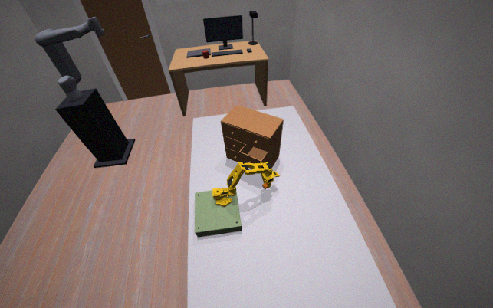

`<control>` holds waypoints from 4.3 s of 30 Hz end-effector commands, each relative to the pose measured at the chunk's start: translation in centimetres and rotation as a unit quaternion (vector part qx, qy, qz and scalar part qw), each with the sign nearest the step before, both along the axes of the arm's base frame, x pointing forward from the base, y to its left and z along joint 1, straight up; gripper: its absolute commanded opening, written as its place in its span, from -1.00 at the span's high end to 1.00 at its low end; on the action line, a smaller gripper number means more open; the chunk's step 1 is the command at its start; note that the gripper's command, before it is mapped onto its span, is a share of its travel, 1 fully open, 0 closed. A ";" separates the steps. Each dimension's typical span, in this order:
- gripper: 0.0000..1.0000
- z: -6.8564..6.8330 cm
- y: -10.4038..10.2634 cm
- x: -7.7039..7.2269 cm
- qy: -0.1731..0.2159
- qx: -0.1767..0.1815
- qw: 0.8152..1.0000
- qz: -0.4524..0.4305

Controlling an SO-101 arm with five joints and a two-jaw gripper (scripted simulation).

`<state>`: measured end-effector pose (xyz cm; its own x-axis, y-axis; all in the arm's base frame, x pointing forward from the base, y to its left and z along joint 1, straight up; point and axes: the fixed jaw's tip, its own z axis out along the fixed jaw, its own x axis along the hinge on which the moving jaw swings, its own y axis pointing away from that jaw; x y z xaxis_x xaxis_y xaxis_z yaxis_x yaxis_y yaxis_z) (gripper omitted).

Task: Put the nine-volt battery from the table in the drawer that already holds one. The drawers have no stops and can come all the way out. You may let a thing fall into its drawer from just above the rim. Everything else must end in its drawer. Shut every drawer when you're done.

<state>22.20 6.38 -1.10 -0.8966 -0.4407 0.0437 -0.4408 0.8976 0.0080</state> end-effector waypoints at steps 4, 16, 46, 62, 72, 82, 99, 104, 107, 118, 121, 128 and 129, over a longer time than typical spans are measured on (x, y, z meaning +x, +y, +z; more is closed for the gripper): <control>1.00 0.4 0.6 -1.0 -0.022 0.005 0.999 -0.045; 1.00 0.3 0.8 -2.3 -0.022 0.004 0.996 -0.086; 1.00 0.4 3.2 -10.9 -0.021 0.008 0.997 0.078; 1.00 2.4 3.5 -12.4 -0.066 0.041 0.990 0.119; 1.00 4.4 3.5 -12.5 -0.118 0.078 0.983 0.118; 1.00 5.2 3.4 -12.6 -0.145 0.096 0.978 0.118; 1.00 9.2 3.5 -12.5 -0.243 0.165 0.949 0.115; 1.00 10.1 3.3 -12.6 -0.265 0.181 0.940 0.115; 1.00 10.1 3.3 -12.6 -0.265 0.181 0.940 0.115; 1.00 10.1 3.3 -12.6 -0.265 0.181 0.940 0.115; 1.00 10.1 3.3 -12.6 -0.265 0.181 0.940 0.115; 1.00 12.1 3.5 -12.4 -0.314 0.215 0.918 0.113; 1.00 12.5 3.5 -12.4 -0.324 0.222 0.913 0.113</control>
<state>9.76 9.74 9.94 -0.6009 -0.4962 -0.6267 -0.6477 0.7617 0.0180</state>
